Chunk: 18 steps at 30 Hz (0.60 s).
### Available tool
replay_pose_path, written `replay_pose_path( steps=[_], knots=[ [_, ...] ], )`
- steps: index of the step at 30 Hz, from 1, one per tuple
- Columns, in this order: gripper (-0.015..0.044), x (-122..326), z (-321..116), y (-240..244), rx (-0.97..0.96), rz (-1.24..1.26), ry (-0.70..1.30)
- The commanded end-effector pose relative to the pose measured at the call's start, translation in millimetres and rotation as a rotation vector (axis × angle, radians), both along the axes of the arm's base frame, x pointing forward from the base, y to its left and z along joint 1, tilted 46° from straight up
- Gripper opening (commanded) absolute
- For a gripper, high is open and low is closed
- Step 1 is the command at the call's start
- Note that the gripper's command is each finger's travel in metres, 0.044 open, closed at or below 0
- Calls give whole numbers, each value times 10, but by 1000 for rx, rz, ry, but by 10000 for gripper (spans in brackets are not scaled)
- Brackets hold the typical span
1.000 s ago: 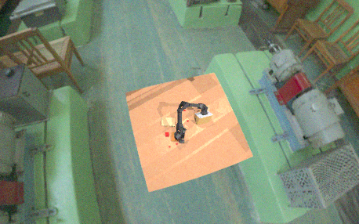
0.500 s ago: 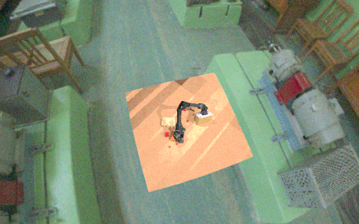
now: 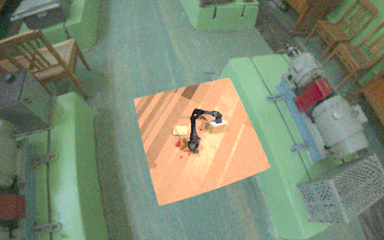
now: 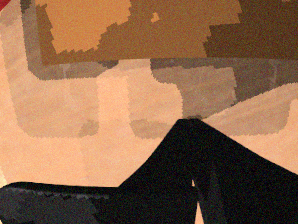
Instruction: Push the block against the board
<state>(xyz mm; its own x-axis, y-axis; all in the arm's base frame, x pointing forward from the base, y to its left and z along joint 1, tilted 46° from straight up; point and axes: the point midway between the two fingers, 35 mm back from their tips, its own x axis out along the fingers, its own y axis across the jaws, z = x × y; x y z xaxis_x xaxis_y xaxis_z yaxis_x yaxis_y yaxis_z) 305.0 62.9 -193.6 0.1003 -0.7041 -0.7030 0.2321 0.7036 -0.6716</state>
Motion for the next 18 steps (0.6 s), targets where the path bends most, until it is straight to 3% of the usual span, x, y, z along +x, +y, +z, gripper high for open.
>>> replay_pose_path(
  steps=[1,13,18],
  knots=[
    [0,-94,-27,-4,3,-6,6],
    [0,-243,-61,6,2,-7,6],
    [0,-236,311,382,5,-6,6]
  ],
)
